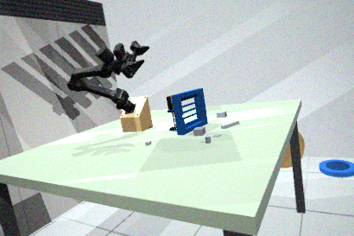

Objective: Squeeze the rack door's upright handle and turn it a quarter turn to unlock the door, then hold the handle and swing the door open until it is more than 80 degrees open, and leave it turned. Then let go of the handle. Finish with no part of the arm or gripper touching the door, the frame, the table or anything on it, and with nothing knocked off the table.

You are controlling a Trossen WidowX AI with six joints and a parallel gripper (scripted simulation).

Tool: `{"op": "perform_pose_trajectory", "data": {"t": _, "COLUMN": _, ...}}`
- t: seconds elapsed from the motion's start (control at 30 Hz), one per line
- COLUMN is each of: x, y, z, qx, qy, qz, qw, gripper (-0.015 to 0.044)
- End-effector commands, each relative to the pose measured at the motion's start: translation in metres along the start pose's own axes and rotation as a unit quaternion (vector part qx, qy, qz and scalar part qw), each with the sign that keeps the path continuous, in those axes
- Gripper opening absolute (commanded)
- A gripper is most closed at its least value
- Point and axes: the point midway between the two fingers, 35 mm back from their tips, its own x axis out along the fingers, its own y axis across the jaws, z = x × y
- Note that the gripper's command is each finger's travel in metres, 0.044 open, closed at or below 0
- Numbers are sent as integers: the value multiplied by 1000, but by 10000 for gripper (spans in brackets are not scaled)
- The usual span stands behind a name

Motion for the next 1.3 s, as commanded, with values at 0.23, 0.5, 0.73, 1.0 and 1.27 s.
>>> {"op": "perform_pose_trajectory", "data": {"t": 0.23, "x": 20, "y": 2, "z": -31, "qx": 24, "qy": 95, "qz": -16, "qw": 995, "gripper": 297}}
{"op": "perform_pose_trajectory", "data": {"t": 0.5, "x": 35, "y": 5, "z": -71, "qx": 44, "qy": 206, "qz": -46, "qw": 976, "gripper": 297}}
{"op": "perform_pose_trajectory", "data": {"t": 0.73, "x": 41, "y": 7, "z": -104, "qx": 50, "qy": 298, "qz": -79, "qw": 950, "gripper": 297}}
{"op": "perform_pose_trajectory", "data": {"t": 1.0, "x": 41, "y": 9, "z": -138, "qx": 43, "qy": 394, "qz": -121, "qw": 910, "gripper": 297}}
{"op": "perform_pose_trajectory", "data": {"t": 1.27, "x": 34, "y": 11, "z": -167, "qx": 20, "qy": 478, "qz": -166, "qw": 862, "gripper": 297}}
